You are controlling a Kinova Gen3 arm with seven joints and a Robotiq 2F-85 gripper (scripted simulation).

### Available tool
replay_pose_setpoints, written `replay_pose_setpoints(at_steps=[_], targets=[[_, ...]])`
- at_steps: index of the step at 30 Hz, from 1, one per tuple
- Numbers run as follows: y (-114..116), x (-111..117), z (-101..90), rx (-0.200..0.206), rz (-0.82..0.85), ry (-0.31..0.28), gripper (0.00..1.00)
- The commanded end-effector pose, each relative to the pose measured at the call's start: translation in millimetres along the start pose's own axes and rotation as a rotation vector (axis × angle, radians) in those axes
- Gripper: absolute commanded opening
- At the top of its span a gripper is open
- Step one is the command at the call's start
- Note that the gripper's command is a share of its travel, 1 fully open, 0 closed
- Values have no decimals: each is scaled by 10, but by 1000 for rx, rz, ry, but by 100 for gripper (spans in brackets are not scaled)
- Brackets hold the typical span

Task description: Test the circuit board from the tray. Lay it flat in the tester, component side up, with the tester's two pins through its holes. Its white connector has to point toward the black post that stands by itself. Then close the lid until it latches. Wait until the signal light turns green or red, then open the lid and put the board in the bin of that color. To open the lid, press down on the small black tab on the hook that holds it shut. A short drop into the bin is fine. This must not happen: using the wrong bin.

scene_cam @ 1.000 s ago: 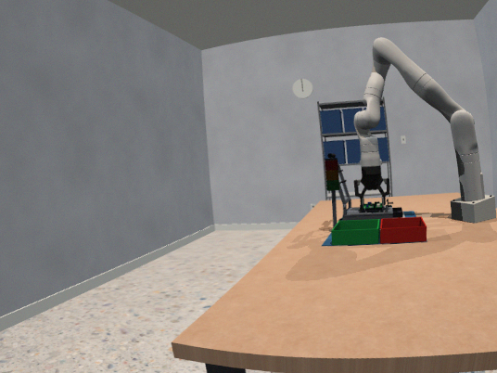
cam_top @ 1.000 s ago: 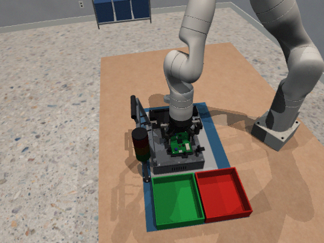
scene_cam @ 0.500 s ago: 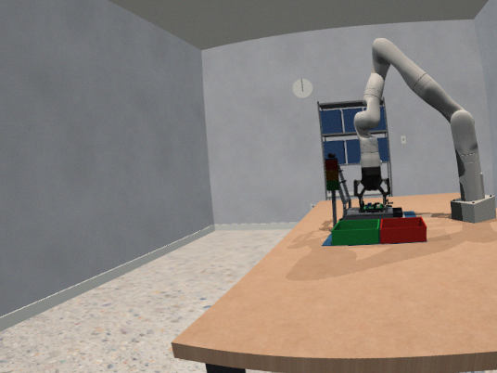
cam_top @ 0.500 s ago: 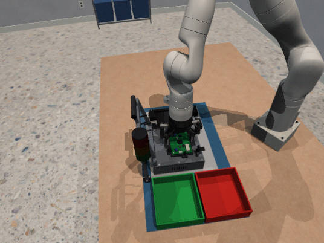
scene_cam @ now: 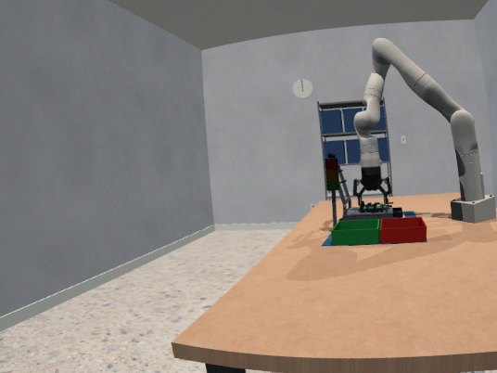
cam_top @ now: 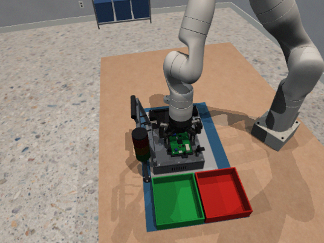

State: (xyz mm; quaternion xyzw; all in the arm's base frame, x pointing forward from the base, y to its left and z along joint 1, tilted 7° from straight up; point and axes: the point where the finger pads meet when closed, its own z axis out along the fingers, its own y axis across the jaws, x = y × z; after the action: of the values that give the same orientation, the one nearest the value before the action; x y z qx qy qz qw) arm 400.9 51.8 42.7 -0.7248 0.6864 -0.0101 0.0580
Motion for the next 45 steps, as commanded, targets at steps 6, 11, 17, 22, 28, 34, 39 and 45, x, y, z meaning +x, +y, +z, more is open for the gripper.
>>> replay_pose_setpoints(at_steps=[6, 11, 17, 22, 28, 34, 39, 45], targets=[[-5, 0, -5, 1, 0, 0, 100], [-5, 0, -5, 1, 0, 0, 100], [-5, 0, -5, 1, 0, 0, 100], [-5, 0, -5, 1, 0, 0, 100], [-5, 0, -16, 1, 0, 0, 100], [-5, 0, -80, 2, 0, 0, 100], [-5, 0, -168, 2, 0, 0, 100], [-4, 0, -333, 2, 0, 0, 100]])
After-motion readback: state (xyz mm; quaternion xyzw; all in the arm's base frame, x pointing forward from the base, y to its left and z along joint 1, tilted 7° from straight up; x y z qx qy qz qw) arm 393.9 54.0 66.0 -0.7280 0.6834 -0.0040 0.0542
